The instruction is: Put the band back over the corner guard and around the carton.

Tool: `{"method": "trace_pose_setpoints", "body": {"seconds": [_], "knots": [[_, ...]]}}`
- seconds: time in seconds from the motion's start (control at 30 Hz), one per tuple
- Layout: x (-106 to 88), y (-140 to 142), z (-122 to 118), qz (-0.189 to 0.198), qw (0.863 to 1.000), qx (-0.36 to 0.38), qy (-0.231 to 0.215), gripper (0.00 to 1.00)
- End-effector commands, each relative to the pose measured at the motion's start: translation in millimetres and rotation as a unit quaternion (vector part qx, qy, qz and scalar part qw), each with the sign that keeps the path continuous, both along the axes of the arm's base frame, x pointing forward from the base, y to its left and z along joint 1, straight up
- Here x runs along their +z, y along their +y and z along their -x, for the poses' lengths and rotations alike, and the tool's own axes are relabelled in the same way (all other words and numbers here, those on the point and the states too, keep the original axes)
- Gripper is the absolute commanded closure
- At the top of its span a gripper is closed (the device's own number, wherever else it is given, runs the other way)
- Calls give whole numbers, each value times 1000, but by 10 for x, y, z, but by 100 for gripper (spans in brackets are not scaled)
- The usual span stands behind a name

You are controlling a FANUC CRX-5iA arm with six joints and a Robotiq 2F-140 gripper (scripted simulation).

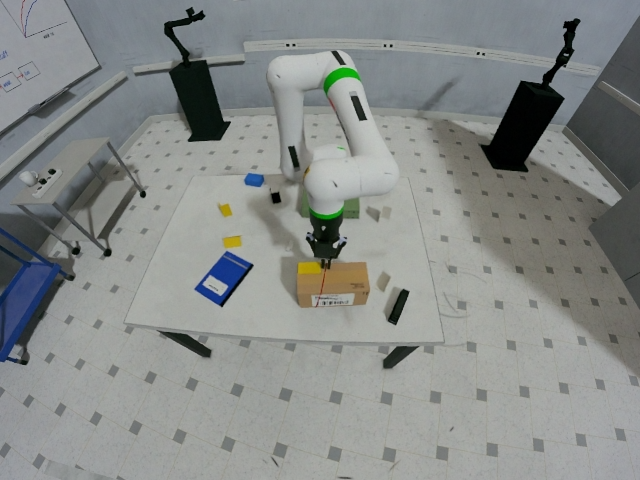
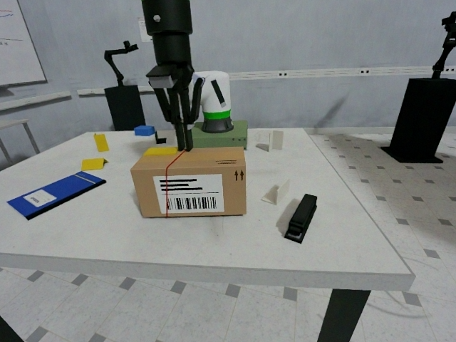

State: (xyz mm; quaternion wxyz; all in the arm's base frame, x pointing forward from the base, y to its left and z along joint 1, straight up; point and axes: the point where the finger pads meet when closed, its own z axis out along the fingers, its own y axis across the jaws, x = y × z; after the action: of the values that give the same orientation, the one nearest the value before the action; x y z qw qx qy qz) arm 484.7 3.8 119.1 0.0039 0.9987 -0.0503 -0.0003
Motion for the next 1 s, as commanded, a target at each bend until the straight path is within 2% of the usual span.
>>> {"method": "trace_pose_setpoints", "body": {"seconds": [0.0,0.97], "knots": [[3,-1,-5,0,1000,0,-1,82],[-22,-1,-5,0,1000,0,-1,82]]}}
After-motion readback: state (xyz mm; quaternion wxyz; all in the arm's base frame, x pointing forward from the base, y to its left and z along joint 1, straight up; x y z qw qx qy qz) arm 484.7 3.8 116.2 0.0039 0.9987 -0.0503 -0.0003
